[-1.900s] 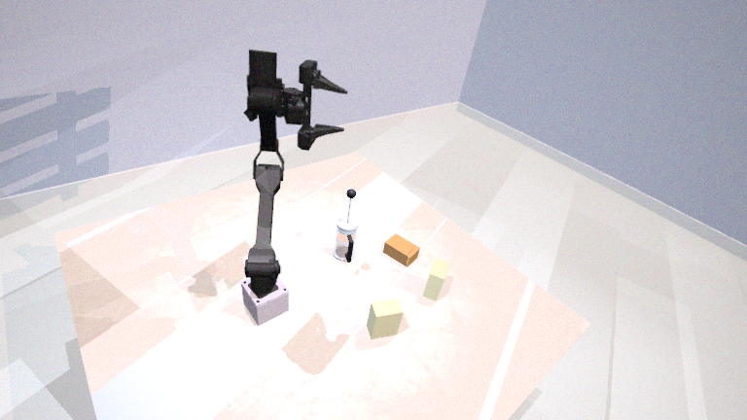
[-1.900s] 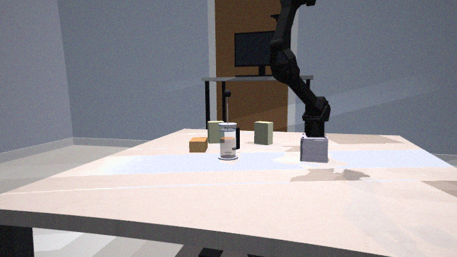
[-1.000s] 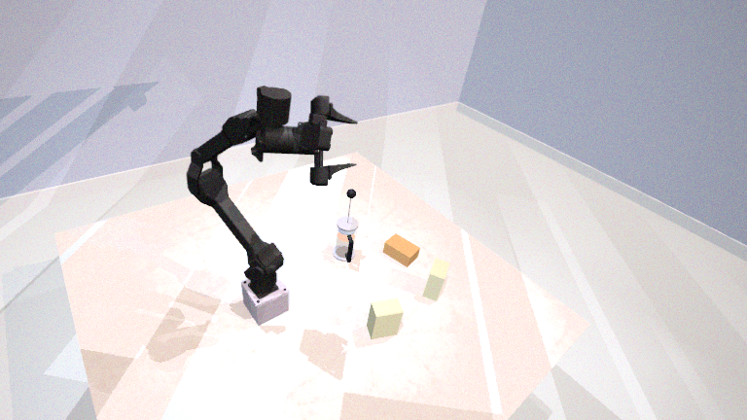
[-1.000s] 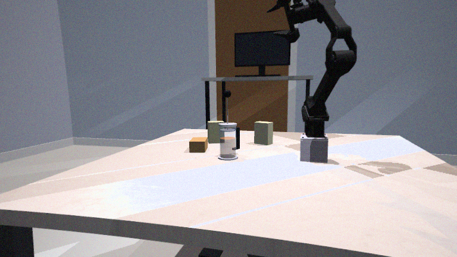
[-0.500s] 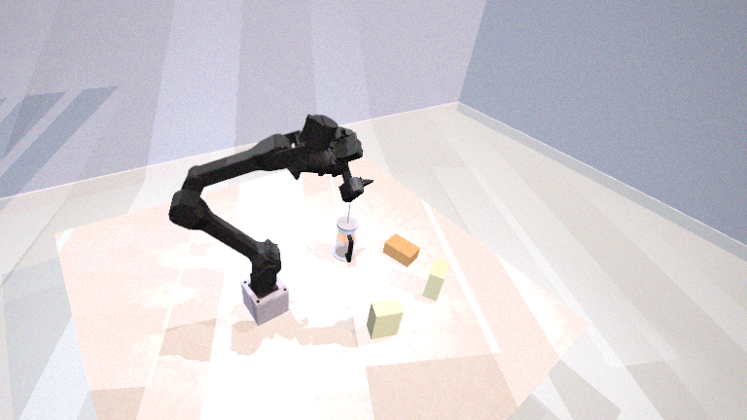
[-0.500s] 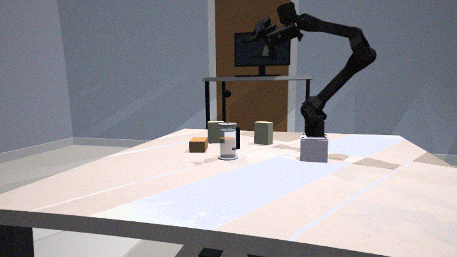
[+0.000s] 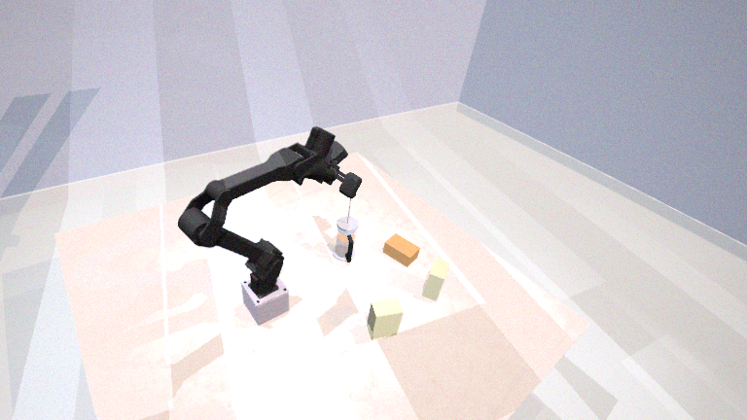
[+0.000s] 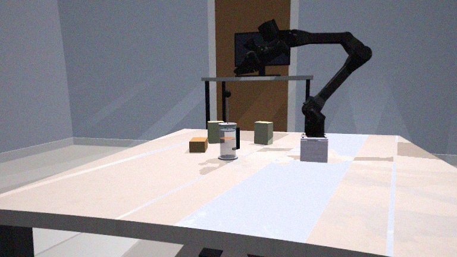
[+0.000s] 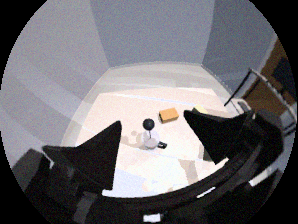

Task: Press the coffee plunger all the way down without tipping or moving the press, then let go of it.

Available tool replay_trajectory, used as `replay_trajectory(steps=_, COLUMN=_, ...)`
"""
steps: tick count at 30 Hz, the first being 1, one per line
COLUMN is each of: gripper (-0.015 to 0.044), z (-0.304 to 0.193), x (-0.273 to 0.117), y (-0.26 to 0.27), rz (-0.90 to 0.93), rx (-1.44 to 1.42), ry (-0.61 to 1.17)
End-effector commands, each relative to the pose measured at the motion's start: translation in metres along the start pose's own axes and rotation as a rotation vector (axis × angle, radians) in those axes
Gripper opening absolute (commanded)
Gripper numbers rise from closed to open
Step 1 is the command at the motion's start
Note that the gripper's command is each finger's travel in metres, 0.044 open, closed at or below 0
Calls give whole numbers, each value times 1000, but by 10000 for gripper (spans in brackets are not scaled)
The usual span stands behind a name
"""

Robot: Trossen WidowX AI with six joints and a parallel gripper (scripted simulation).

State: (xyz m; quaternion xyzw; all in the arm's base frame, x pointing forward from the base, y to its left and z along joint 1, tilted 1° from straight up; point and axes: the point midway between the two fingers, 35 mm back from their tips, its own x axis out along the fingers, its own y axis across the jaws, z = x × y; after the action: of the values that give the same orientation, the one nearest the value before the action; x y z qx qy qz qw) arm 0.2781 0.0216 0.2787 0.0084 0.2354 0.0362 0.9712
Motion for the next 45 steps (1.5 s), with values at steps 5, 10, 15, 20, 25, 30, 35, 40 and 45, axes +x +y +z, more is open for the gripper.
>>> replay_trajectory(steps=5, gripper=440, z=-49, x=30, y=3, rz=5, rx=-46, ry=12)
replay_trajectory(steps=10, gripper=440, z=-48, x=32, y=4, rz=7, rx=-47, ry=12)
replay_trajectory(steps=15, gripper=440, z=-48, x=38, y=4, rz=7, rx=-47, ry=11)
replay_trajectory(steps=20, gripper=440, z=-48, x=46, y=4, rz=7, rx=-47, ry=11)
replay_trajectory(steps=25, gripper=440, z=-48, x=54, y=4, rz=7, rx=-47, ry=10)
replay_trajectory(steps=30, gripper=440, z=-48, x=62, y=4, rz=7, rx=-47, ry=10)
replay_trajectory(steps=35, gripper=440, z=-49, x=70, y=4, rz=7, rx=-47, ry=9)
replay_trajectory(steps=40, gripper=361, z=-49, x=71, y=4, rz=7, rx=-47, ry=9)
replay_trajectory(steps=45, gripper=230, z=-49, x=71, y=4, rz=7, rx=-47, ry=9)
